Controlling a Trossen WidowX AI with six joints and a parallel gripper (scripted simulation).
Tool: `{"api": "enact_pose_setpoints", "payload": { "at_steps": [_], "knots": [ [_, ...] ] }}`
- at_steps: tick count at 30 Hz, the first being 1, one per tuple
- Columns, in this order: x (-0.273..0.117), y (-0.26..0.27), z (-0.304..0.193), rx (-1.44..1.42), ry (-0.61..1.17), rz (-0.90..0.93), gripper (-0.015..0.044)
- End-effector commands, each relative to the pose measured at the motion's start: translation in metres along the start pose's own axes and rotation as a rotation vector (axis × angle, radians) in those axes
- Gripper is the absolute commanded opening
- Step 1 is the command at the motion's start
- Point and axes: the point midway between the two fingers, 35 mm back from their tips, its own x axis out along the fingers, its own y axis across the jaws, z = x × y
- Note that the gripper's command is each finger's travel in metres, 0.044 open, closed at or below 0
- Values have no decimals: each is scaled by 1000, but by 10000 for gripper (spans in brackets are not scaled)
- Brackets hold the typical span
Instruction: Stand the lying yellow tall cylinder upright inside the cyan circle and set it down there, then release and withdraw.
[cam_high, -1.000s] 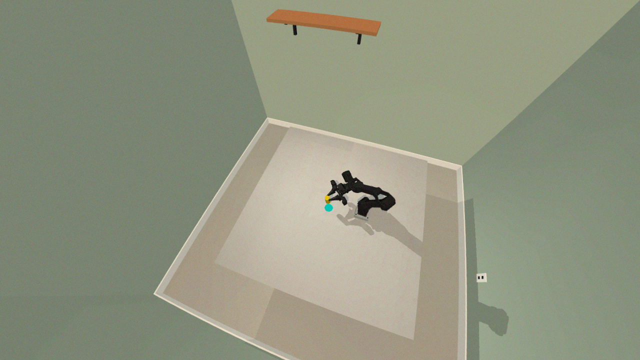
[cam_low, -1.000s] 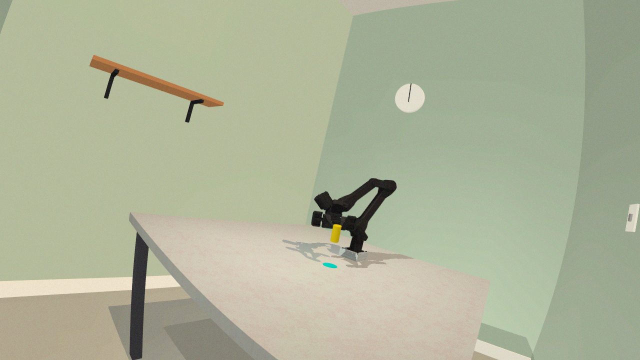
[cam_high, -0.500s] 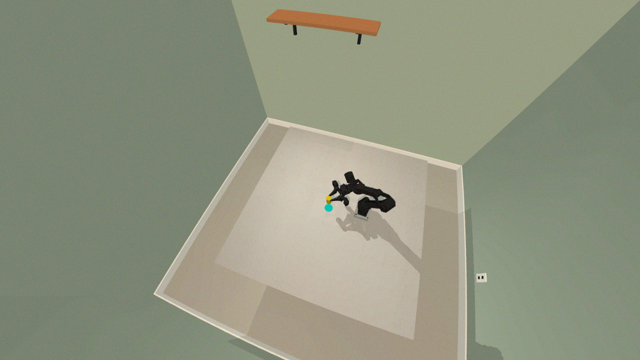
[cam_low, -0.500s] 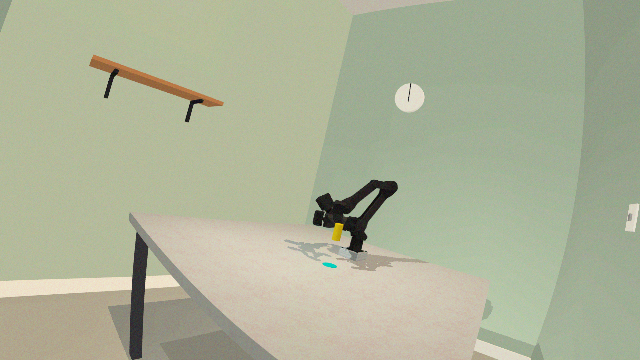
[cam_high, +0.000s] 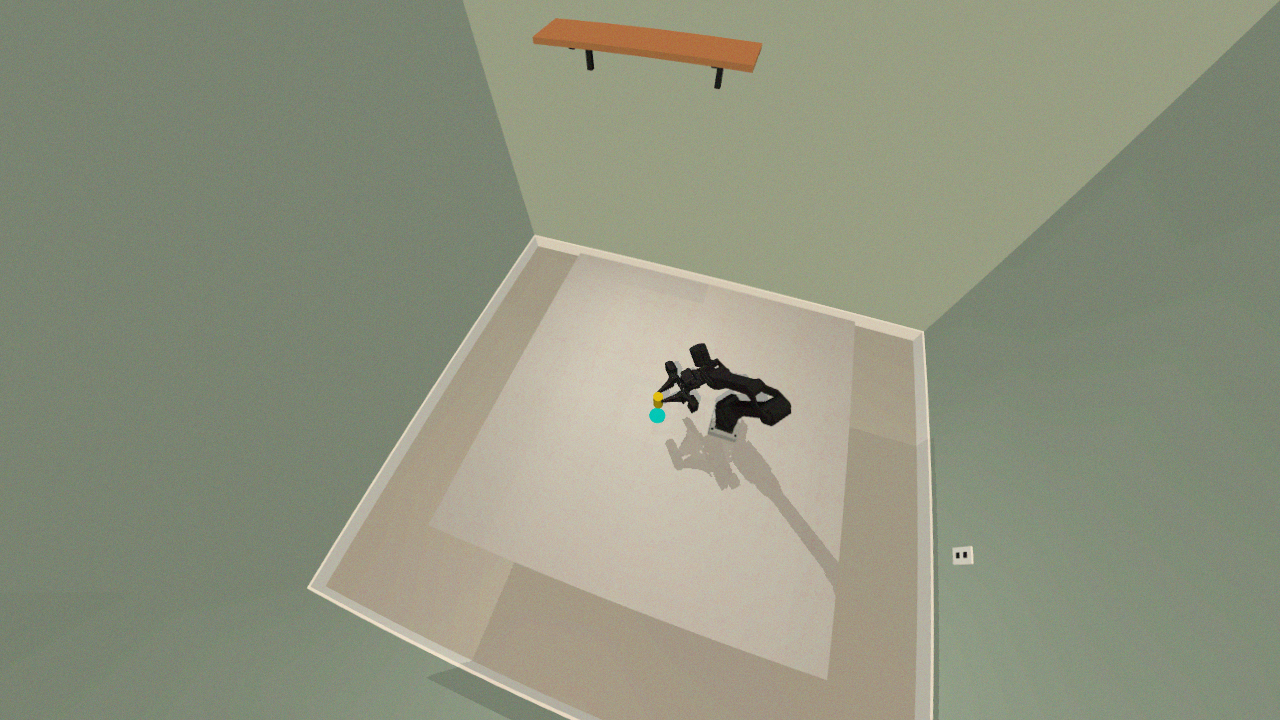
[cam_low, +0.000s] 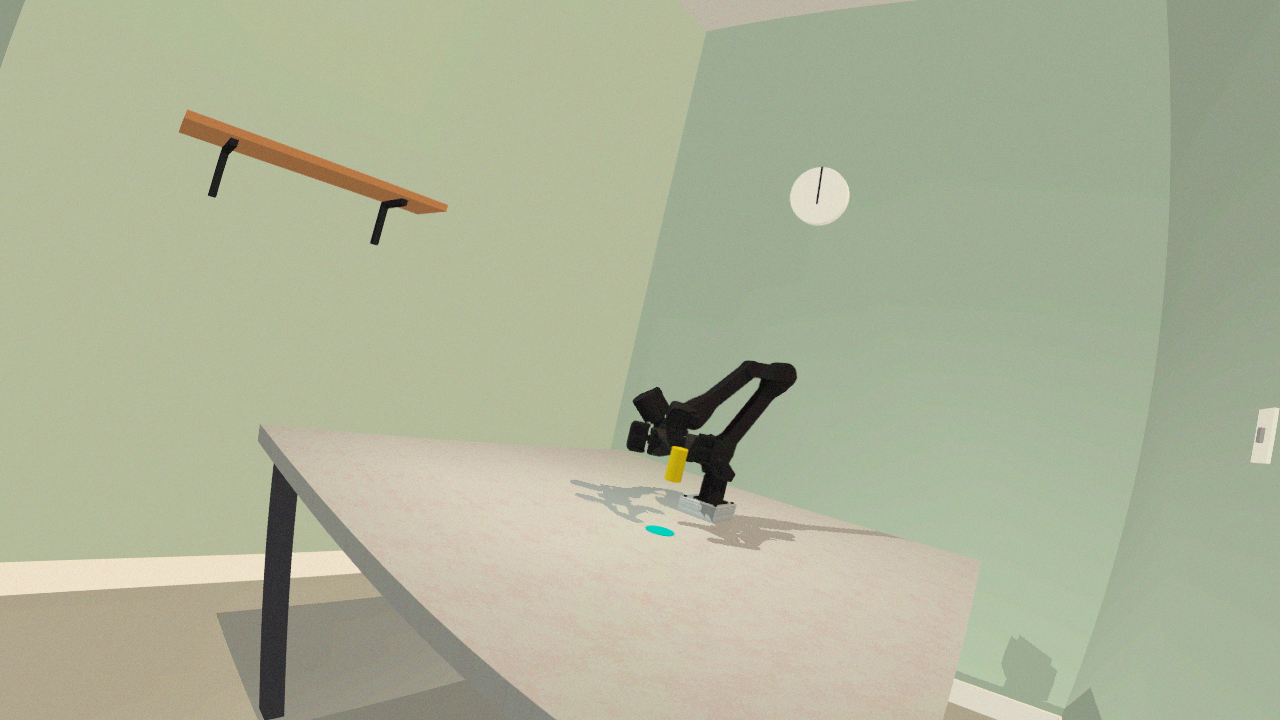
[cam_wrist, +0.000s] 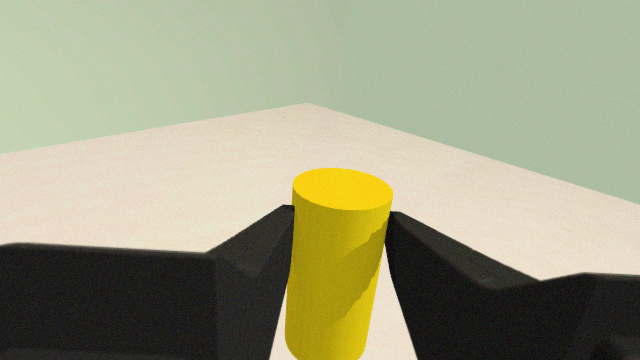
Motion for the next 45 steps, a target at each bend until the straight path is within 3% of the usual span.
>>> {"api": "enact_pose_setpoints", "payload": {
  "at_steps": [1, 45],
  "knots": [
    [0, 0, 0, -8, -4, 3, 105],
    [7, -6, -74, -7, -4, 3, 105]
  ]
}}
